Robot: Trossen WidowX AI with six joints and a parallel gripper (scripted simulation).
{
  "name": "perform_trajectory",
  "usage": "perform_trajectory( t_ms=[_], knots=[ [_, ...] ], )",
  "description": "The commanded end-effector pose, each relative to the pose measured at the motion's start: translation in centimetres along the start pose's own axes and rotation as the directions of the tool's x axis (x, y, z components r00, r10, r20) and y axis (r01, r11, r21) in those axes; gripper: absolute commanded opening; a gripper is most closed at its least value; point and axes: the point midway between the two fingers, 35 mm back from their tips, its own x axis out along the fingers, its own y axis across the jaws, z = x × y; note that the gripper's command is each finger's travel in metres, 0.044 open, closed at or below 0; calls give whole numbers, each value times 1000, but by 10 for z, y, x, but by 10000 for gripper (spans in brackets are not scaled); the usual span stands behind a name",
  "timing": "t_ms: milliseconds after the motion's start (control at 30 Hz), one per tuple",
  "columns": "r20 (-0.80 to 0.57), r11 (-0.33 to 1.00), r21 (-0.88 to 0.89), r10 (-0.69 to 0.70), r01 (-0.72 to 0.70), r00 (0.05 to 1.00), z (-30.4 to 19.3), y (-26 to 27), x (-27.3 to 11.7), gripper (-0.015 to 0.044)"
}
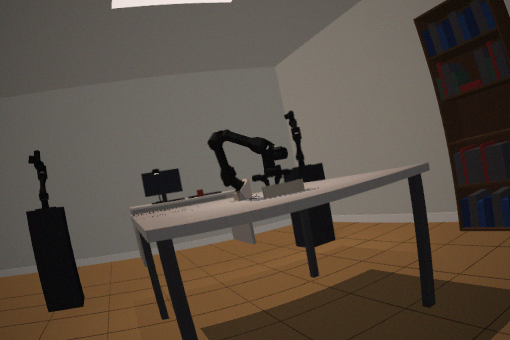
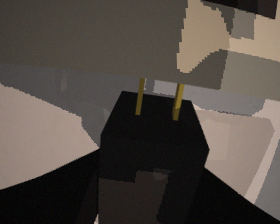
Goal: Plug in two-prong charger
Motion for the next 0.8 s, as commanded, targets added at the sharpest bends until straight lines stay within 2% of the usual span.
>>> perform_trajectory(
  t_ms=[0, 767],
  knots=[
    [4, 1000, -5, -5, 5, 1000, 1, -1, 0, 0],
    [4, 1000, -5, -5, 5, 1000, 5, -1, -1, 0]
  ],
)
